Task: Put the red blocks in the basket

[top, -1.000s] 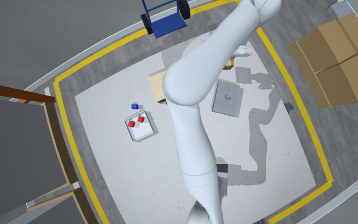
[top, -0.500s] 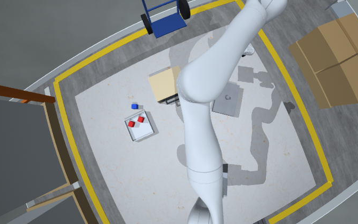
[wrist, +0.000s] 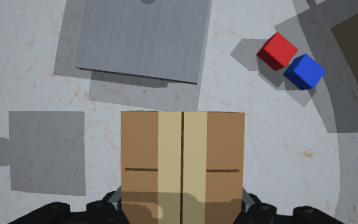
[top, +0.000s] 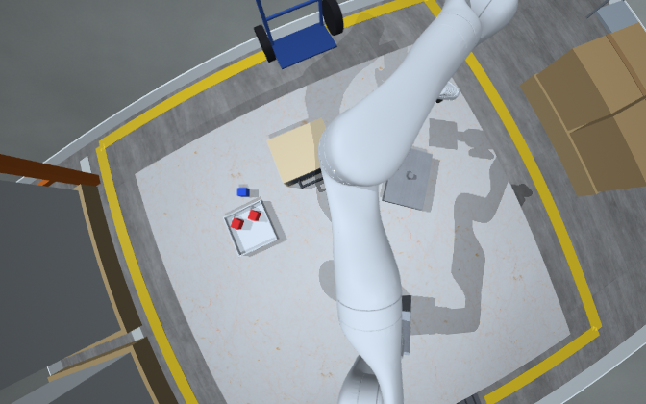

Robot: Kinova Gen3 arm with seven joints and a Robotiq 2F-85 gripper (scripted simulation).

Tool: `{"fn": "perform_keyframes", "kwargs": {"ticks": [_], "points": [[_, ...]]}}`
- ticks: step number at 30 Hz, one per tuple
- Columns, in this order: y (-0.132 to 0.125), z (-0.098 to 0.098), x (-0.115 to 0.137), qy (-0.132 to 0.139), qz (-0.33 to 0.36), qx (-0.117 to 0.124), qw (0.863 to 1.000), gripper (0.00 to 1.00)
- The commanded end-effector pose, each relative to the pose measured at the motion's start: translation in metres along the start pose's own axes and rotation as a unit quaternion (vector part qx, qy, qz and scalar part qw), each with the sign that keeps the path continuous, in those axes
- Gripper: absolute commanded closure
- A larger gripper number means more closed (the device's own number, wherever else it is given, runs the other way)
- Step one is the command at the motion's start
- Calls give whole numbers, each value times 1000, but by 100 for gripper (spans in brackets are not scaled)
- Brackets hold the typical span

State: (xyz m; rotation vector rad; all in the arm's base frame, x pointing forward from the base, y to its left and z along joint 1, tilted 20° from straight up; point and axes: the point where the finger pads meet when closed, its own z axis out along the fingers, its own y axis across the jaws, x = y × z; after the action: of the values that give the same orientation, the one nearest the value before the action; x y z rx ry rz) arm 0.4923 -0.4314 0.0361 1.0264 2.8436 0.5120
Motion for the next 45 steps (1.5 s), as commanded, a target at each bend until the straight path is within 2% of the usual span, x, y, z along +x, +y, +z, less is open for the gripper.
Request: {"fn": "perform_keyframes", "kwargs": {"ticks": [1,20,45], "points": [[0,-1,0,-1,0,0,1000,33],[0,11,-1,-1,0,0,1000,33],[0,51,-1,-1,0,0,1000,33]]}}
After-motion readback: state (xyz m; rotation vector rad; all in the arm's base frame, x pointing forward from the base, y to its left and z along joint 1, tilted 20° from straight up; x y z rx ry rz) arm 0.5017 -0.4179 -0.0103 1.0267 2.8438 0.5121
